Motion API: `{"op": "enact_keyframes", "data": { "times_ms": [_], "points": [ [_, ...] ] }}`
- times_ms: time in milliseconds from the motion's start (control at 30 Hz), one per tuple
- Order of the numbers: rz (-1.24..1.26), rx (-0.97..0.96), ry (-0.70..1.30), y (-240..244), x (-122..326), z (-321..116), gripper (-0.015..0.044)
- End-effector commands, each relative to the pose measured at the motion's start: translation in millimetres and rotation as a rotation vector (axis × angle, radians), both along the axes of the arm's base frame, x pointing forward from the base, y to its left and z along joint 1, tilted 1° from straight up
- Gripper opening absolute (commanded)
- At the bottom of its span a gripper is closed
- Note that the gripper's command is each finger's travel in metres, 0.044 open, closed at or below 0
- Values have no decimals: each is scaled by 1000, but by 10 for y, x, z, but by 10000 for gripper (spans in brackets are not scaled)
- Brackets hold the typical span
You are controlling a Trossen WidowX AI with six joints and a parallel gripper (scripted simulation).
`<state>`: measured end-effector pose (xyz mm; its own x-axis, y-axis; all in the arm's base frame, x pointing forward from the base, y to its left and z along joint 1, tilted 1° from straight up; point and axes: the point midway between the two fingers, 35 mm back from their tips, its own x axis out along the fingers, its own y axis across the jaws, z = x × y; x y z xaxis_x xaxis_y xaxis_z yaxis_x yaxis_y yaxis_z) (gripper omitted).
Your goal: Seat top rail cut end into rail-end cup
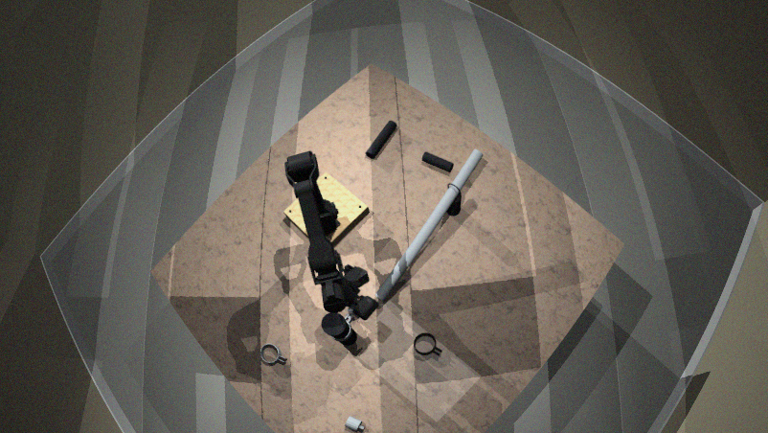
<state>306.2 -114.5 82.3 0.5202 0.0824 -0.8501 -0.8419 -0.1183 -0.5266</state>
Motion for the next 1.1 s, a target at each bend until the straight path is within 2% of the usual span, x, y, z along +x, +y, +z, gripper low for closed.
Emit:
{"op": "enact_keyframes", "data": {
  "times_ms": [0, 700, 1067],
  "points": [
    [-15, 0, 2, 1, 7, -8, 0],
    [14, -1, 0, -2, -14, -3, 0],
    [13, -1, 1, 16, -14, 16, 289]
  ]
}}
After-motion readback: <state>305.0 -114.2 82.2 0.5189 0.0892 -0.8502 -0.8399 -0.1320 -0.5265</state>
